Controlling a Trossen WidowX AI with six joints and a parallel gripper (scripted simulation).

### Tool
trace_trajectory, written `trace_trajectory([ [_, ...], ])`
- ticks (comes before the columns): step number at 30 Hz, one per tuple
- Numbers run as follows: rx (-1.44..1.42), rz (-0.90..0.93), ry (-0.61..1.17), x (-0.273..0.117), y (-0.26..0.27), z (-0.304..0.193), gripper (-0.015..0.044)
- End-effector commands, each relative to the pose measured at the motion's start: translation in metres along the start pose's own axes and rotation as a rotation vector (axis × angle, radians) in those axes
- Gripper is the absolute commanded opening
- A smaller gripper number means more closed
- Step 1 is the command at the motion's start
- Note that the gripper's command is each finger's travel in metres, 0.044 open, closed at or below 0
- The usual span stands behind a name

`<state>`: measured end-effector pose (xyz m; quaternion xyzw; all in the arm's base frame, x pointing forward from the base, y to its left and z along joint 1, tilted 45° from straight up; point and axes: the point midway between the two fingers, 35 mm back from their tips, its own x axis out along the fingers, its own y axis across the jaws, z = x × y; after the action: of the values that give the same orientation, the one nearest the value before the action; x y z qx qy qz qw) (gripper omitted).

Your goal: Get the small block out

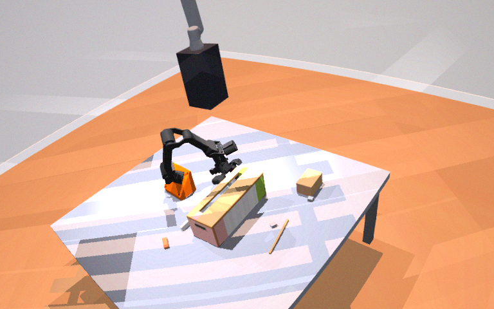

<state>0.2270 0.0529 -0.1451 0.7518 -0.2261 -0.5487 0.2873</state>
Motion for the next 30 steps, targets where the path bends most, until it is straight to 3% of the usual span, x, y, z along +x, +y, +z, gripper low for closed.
trace_trajectory([
  [1,-0.006,0.005,-0.001,0.002,0.001,0.002,0.0154],
  [3,-0.006,0.005,-0.001,0.002,0.001,0.002,0.0101],
  [6,-0.006,0.005,-0.001,0.002,0.001,0.002,0.0081],
  [9,0.026,-0.005,-0.002,-0.003,-0.001,-0.002,0.0003],
  [19,0.0,-0.001,0.0,-0.053,-0.001,-0.023,0.0],
  [30,-0.053,-0.04,0.007,-0.074,0.003,-0.035,0.0],
])
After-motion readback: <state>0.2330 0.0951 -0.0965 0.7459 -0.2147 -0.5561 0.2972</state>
